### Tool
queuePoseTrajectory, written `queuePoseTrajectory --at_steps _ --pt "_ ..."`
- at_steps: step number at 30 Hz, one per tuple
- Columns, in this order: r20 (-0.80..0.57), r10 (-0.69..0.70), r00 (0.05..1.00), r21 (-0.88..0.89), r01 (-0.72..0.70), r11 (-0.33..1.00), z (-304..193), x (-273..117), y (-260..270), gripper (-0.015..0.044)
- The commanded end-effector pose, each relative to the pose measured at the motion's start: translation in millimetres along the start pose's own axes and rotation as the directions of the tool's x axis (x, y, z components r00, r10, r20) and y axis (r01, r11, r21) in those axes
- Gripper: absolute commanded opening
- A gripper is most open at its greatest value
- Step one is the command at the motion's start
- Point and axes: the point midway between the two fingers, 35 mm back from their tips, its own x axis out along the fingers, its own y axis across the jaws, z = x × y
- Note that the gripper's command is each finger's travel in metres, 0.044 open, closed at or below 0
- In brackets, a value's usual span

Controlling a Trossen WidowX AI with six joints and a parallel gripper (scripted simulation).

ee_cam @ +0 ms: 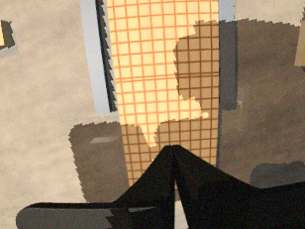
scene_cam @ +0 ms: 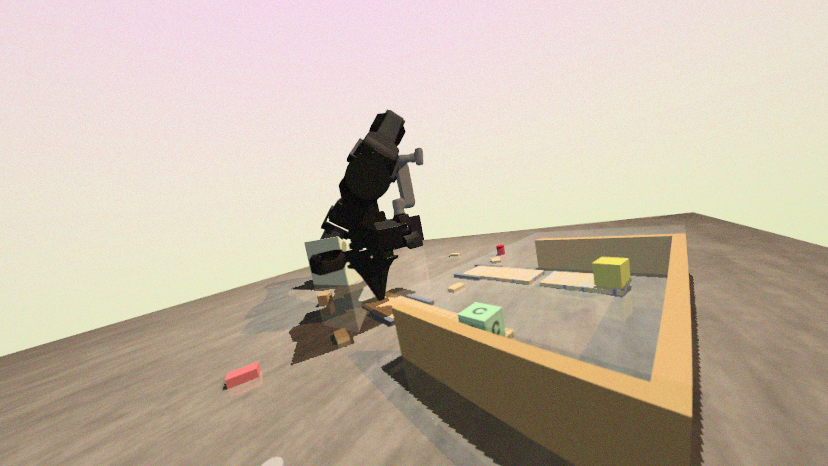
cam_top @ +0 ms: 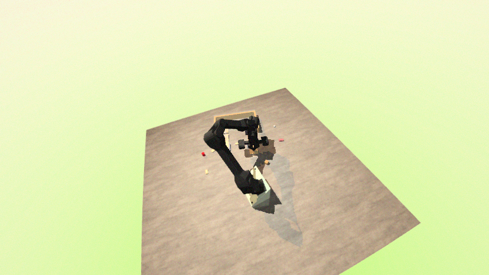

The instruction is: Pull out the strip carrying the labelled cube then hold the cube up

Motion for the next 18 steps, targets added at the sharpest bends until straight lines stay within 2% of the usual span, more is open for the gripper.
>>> queuePoseTrajectory --at_steps 1,18 --pt "-0.025 -0.003 1.000 0.005 0.003 1.000 -14.0 4.5 -0.3 0.0000" --pt "-0.026 -0.003 1.000 0.006 0.004 1.000 -40.0 4.1 -0.8 0.0000"
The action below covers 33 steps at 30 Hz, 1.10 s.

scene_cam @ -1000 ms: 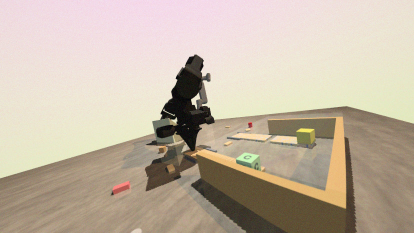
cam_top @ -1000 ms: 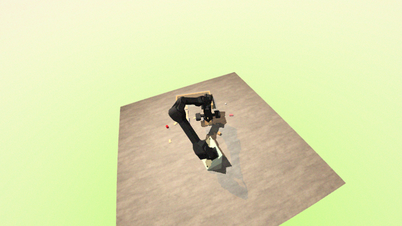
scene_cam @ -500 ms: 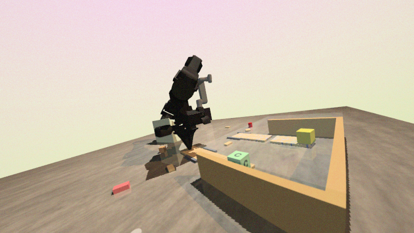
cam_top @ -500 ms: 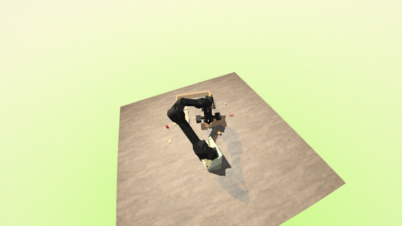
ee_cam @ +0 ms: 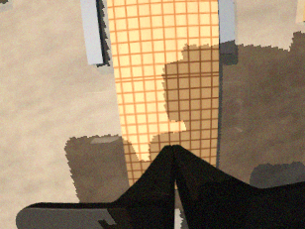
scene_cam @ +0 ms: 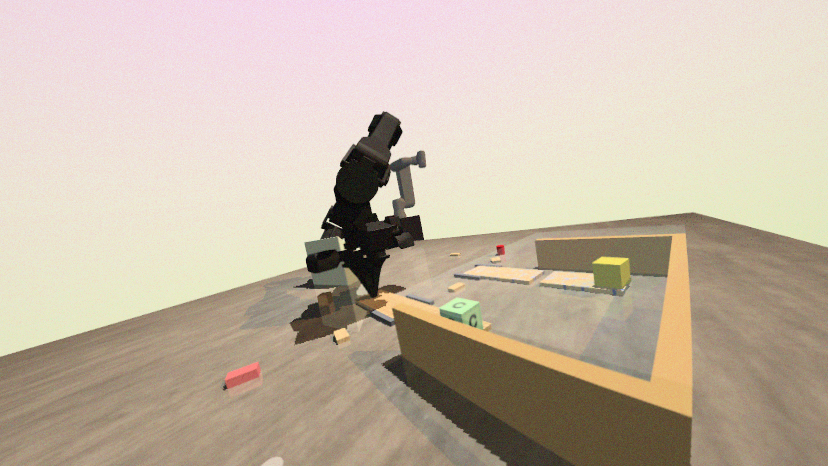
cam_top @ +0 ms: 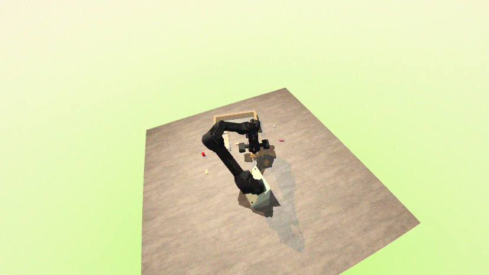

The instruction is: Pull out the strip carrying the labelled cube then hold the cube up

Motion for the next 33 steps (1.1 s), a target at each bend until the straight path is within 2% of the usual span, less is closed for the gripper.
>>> queuePoseTrajectory --at_steps 1,33 --pt "-0.027 -0.004 1.000 0.007 0.004 1.000 -14.5 4.4 -0.3 0.0000" --pt "-0.029 -0.004 1.000 0.010 0.004 1.000 -61.4 3.5 -1.2 0.0000"
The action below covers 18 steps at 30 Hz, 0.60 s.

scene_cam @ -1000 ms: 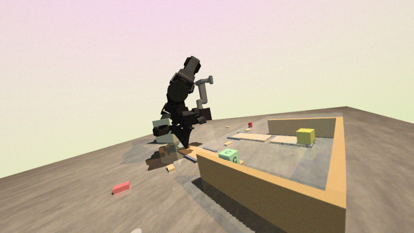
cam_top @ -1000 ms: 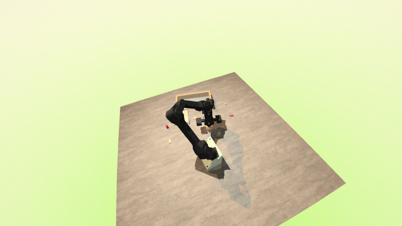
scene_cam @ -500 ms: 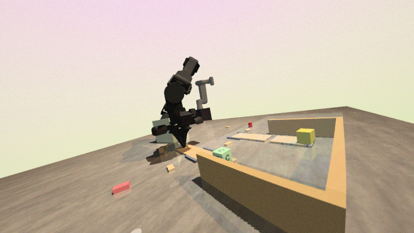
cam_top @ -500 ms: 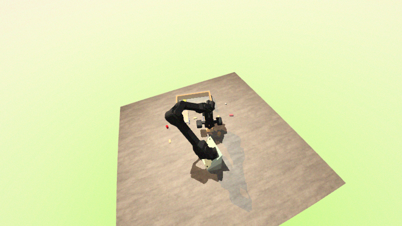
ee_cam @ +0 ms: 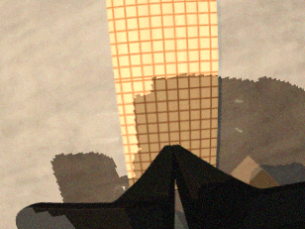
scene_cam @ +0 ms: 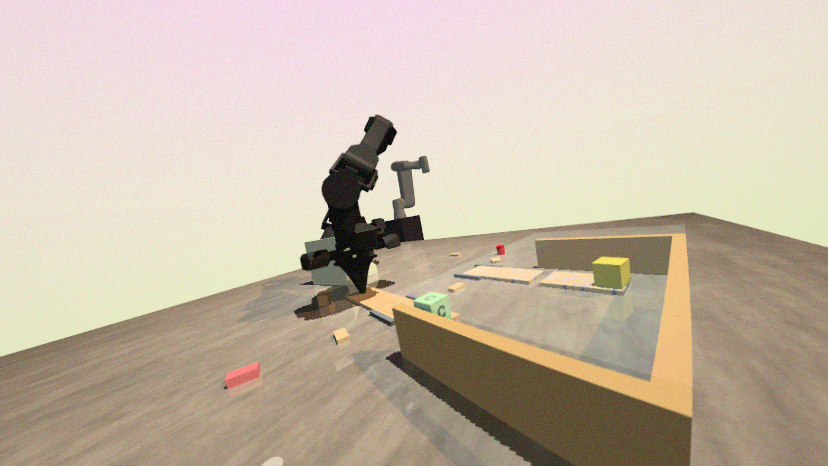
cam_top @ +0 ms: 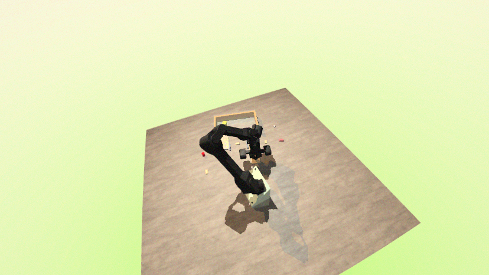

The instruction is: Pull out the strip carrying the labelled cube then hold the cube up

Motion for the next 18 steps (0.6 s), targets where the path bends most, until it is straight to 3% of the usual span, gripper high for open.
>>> queuePoseTrajectory --at_steps 1,18 --pt "-0.030 -0.003 1.000 0.009 0.003 1.000 -15.8 4.4 0.2 0.0000" --pt "-0.031 -0.003 1.000 0.010 0.004 1.000 -35.0 3.9 -0.2 0.0000"
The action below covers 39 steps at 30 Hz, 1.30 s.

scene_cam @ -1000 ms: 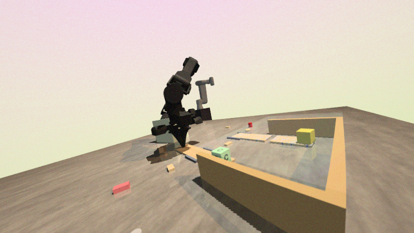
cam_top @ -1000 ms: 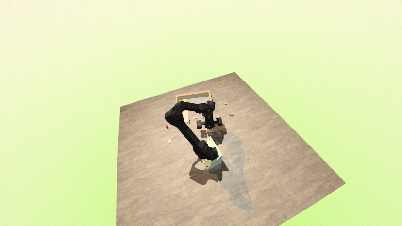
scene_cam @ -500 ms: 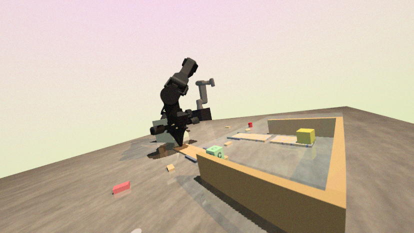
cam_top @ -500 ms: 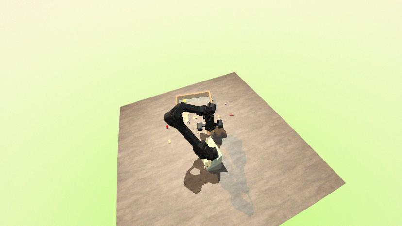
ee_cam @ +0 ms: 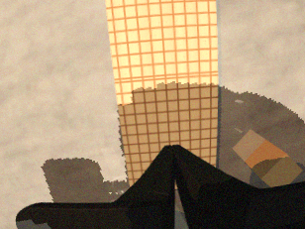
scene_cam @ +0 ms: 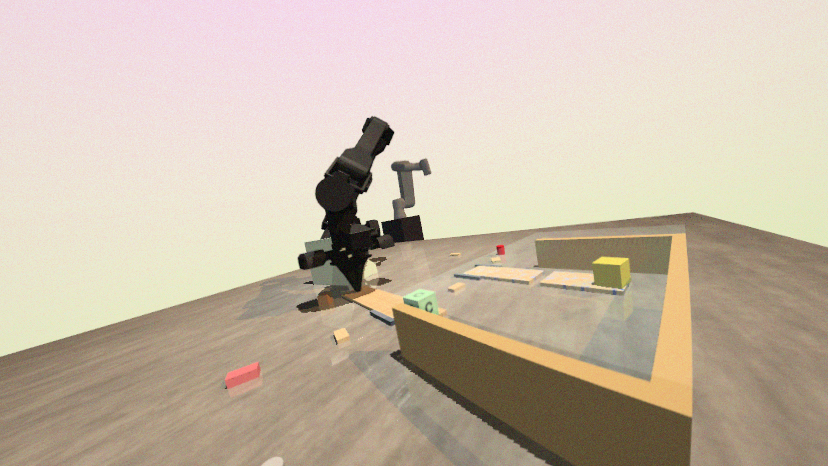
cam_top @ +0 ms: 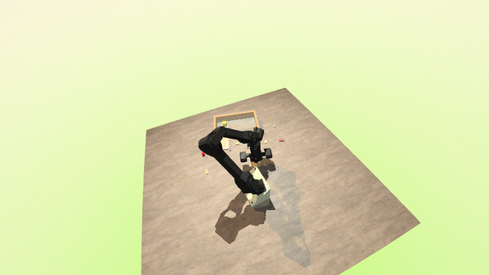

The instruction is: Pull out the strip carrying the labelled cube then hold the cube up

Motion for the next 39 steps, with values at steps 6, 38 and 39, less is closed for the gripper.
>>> queuePoseTrajectory --at_steps 6,38,39 --pt "-0.030 -0.003 1.000 0.009 0.003 1.000 -11.8 4.2 0.6 0.0000" --pt "-0.029 -0.005 1.000 0.009 0.006 1.000 0.6 -42.4 -0.3 0.0000" --pt "-0.029 -0.005 1.000 0.003 0.006 1.000 2.3 -42.1 -0.3 0.0026"
